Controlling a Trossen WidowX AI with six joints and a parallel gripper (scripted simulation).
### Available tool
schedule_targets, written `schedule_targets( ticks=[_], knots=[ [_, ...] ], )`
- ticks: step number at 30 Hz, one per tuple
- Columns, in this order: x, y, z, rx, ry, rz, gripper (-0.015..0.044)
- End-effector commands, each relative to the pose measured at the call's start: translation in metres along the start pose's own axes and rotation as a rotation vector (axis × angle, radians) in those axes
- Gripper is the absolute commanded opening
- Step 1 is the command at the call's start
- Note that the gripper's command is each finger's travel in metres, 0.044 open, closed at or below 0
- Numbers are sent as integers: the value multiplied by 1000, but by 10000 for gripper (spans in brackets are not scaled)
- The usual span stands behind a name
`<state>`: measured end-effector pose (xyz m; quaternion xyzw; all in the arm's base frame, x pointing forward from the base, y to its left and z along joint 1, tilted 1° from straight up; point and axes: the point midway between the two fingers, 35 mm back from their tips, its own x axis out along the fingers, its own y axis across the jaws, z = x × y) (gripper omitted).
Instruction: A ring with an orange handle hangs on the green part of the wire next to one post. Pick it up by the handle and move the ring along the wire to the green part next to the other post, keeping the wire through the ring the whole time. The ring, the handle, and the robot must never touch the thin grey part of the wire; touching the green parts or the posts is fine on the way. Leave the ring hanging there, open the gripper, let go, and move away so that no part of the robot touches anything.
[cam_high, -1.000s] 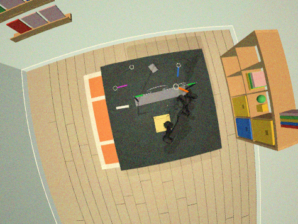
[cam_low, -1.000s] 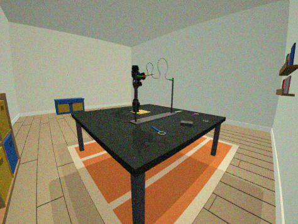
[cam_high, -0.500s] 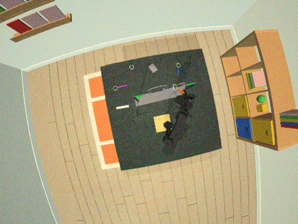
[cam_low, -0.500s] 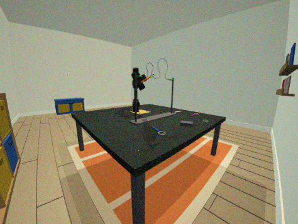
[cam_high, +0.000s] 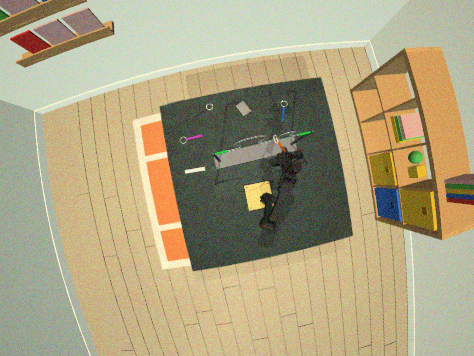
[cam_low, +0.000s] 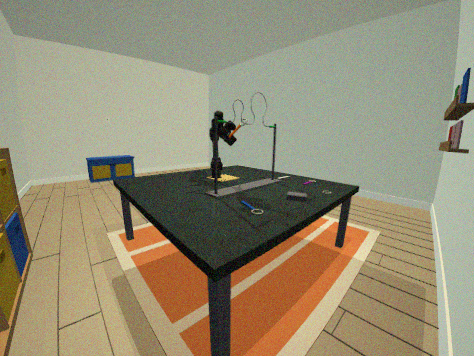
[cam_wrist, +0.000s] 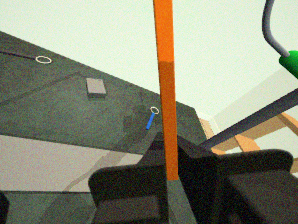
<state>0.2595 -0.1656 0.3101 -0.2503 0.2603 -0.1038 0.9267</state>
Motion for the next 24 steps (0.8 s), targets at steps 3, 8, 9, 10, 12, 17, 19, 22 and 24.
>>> schedule_targets(
  ticks=[3, 8, 9, 10, 12, 17, 19, 22, 24],
  knots=[
    [1, 22, -1, 116, -5, 76, -150],
    [1, 39, 2, 210, -12, 133, -150],
    [0, 42, 3, 227, -14, 144, -150],
    [0, 45, 3, 244, -15, 154, -150],
    [0, 51, 5, 277, -18, 174, -150],
    [-2, 64, 10, 347, -24, 218, -150],
    [-3, 68, 11, 369, -26, 232, -150],
    [-4, 75, 14, 400, -29, 252, -150],
    [-5, 78, 16, 416, -31, 263, -150]
  ],
)
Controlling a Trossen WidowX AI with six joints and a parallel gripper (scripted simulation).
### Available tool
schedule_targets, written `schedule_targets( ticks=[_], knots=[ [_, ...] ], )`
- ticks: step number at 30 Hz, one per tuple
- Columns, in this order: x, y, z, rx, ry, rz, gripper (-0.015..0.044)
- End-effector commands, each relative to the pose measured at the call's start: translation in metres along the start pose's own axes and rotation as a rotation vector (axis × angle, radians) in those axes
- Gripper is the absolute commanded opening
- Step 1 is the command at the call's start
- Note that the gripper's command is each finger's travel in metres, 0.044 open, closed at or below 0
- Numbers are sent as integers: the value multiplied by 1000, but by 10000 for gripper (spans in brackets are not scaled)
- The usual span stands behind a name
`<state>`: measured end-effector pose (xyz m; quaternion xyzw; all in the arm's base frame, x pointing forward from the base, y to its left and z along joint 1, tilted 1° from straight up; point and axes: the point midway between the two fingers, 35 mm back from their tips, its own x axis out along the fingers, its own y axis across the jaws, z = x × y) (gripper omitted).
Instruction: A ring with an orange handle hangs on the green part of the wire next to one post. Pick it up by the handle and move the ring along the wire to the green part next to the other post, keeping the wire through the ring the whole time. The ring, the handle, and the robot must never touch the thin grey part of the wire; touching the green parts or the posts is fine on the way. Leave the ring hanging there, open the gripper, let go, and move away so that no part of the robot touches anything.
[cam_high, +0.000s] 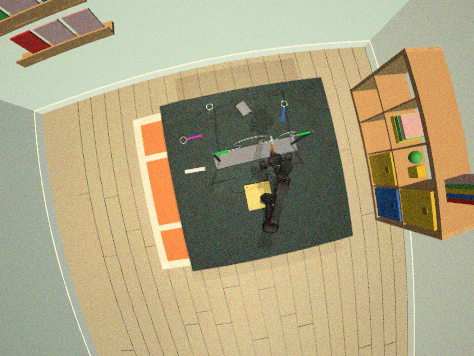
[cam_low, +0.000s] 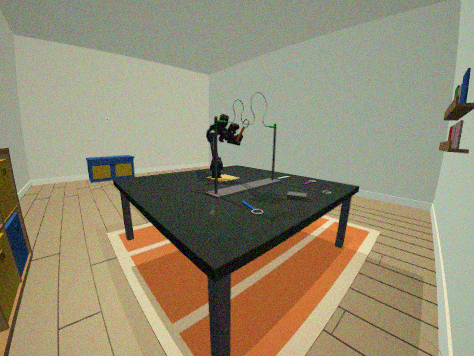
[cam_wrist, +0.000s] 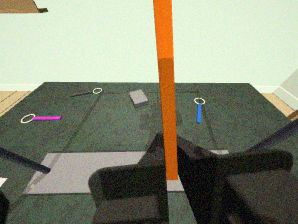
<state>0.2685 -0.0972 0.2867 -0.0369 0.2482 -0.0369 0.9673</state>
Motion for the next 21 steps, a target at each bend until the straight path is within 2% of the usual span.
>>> schedule_targets(
  ticks=[1, 21],
  knots=[
    [1, 9, -2, 37, 3, 27, -150],
    [2, 38, 0, 111, -8, 86, -150]
  ],
)
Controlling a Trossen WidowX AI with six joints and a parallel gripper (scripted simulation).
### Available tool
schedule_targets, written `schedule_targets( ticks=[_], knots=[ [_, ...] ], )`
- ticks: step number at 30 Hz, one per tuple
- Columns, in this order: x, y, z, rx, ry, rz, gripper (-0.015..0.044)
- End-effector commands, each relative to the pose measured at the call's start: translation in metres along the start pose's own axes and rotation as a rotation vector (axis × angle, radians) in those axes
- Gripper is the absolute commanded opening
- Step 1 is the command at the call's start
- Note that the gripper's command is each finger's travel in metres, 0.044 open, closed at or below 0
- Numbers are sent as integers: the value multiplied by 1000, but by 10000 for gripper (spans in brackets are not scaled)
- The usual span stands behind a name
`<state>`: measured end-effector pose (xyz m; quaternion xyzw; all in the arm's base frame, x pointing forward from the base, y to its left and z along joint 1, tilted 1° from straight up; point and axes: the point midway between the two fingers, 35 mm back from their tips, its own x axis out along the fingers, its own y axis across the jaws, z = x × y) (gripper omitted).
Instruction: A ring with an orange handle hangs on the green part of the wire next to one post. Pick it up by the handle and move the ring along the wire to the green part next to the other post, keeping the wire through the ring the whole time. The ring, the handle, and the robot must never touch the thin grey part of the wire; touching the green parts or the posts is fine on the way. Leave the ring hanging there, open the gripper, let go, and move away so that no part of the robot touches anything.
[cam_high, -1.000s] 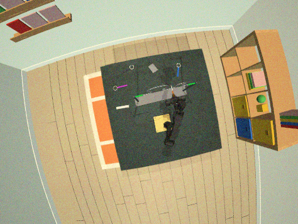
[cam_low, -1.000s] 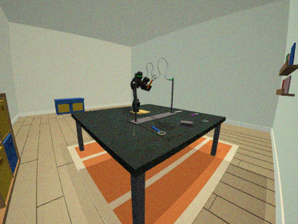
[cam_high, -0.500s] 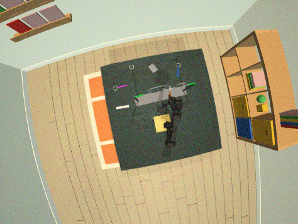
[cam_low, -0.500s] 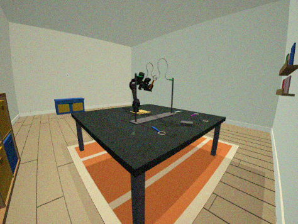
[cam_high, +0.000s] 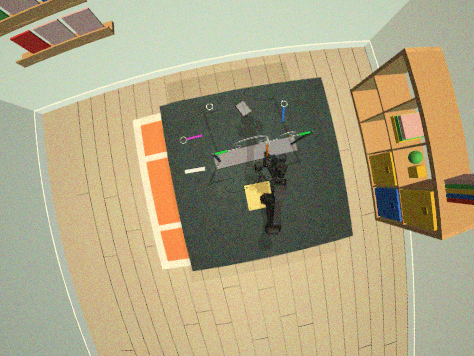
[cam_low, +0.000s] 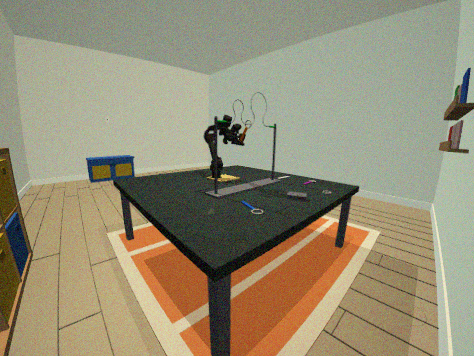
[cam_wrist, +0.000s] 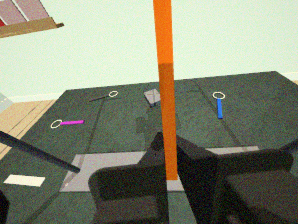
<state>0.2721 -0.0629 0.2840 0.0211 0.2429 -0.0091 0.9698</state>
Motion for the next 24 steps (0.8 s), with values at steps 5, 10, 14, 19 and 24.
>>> schedule_targets(
  ticks=[5, 10, 14, 19, 24],
  knots=[
    [2, 11, -1, 33, -2, 20, -150],
    [3, 20, -1, 66, -7, 42, -150],
    [3, 29, -1, 104, -12, 67, -150],
    [4, 42, 0, 167, -20, 106, -150],
    [4, 57, 3, 246, -30, 153, -150]
  ],
)
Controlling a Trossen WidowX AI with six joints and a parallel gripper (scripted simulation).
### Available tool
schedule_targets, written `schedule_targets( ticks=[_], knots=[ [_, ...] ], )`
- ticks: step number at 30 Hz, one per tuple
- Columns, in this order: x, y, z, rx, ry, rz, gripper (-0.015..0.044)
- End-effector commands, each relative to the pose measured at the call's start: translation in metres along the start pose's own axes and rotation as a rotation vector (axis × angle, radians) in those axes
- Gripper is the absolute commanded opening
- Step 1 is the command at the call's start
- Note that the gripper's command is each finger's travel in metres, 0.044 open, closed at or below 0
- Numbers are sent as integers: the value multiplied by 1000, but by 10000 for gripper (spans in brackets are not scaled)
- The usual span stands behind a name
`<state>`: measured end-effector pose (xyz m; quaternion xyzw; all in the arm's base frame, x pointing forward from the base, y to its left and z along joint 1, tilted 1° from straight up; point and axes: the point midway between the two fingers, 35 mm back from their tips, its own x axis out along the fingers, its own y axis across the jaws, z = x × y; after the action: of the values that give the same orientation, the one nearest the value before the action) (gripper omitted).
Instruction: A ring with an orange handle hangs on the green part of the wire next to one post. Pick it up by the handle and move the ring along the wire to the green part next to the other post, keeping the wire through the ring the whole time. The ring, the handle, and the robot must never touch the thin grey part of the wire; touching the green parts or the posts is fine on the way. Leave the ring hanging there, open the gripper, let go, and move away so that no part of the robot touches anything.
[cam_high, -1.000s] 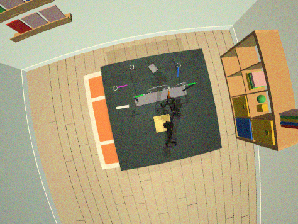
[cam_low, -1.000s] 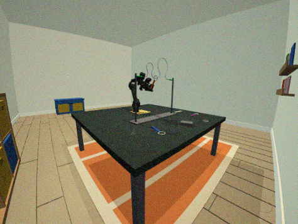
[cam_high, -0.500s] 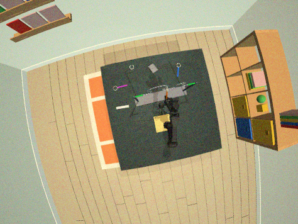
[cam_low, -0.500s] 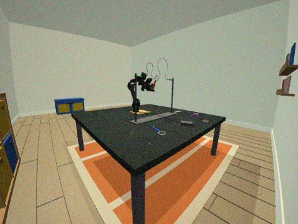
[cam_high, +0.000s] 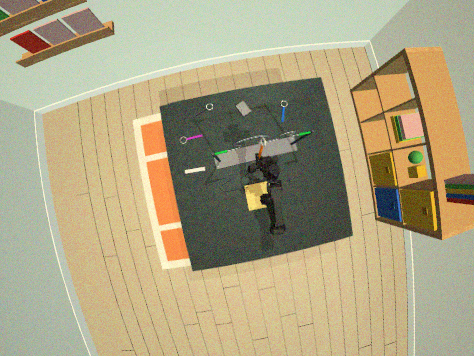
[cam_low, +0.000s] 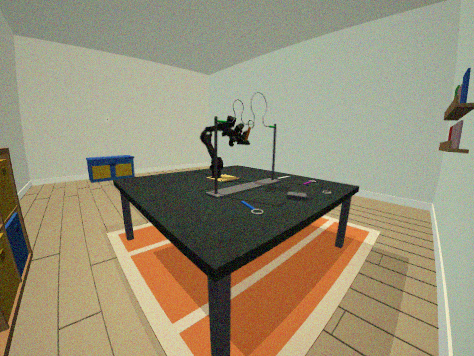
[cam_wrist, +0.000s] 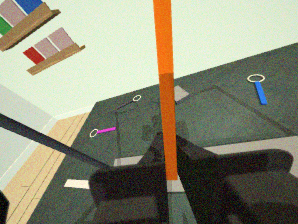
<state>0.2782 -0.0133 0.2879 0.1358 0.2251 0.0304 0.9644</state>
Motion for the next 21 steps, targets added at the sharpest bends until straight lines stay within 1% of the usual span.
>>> schedule_targets(
  ticks=[1, 21],
  knots=[
    [2, 10, -2, 59, -5, 29, -150],
    [0, 79, 17, 470, -58, 265, -150]
  ],
)
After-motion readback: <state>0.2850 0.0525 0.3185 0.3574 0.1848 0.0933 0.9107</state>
